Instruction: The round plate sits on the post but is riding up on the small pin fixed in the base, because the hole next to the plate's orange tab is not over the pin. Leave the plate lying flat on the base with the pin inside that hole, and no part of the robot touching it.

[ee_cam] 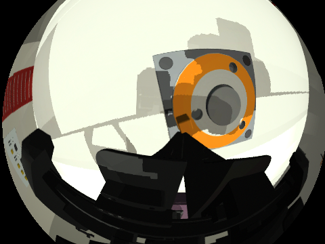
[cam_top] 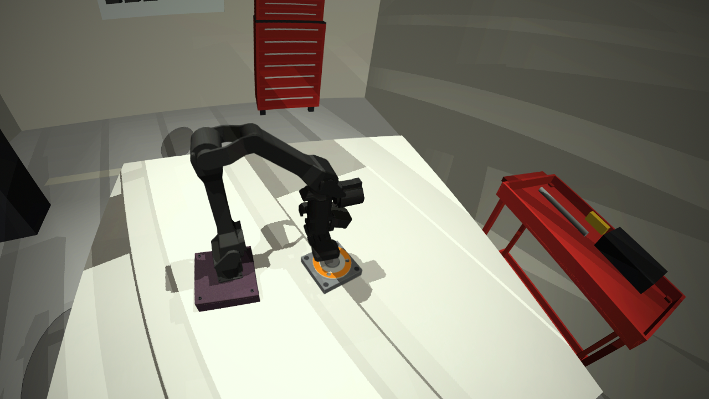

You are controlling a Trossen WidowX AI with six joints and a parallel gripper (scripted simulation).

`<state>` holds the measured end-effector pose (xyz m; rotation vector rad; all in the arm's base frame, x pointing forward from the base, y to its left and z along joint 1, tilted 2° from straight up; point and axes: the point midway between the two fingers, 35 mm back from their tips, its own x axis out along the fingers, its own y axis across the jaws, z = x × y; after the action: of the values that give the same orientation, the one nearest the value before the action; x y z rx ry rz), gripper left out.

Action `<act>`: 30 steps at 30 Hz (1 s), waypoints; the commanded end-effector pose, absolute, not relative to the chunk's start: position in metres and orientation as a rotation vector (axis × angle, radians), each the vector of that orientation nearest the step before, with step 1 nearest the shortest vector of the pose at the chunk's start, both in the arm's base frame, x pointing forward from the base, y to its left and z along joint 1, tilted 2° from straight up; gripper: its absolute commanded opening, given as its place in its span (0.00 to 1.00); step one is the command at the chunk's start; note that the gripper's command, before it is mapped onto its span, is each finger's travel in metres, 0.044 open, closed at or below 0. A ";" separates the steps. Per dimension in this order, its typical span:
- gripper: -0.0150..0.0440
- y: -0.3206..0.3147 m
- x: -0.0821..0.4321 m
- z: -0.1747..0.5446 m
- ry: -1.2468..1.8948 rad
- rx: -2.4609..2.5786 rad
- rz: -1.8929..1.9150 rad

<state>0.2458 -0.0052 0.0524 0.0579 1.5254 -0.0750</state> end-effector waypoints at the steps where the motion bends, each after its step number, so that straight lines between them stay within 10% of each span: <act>1: 0.25 -0.003 0.252 0.054 1.517 0.063 -0.076; 30: 0.25 -0.003 0.246 0.087 1.525 0.058 -0.075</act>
<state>0.2461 -0.0026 0.0881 0.0580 1.5239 -0.0746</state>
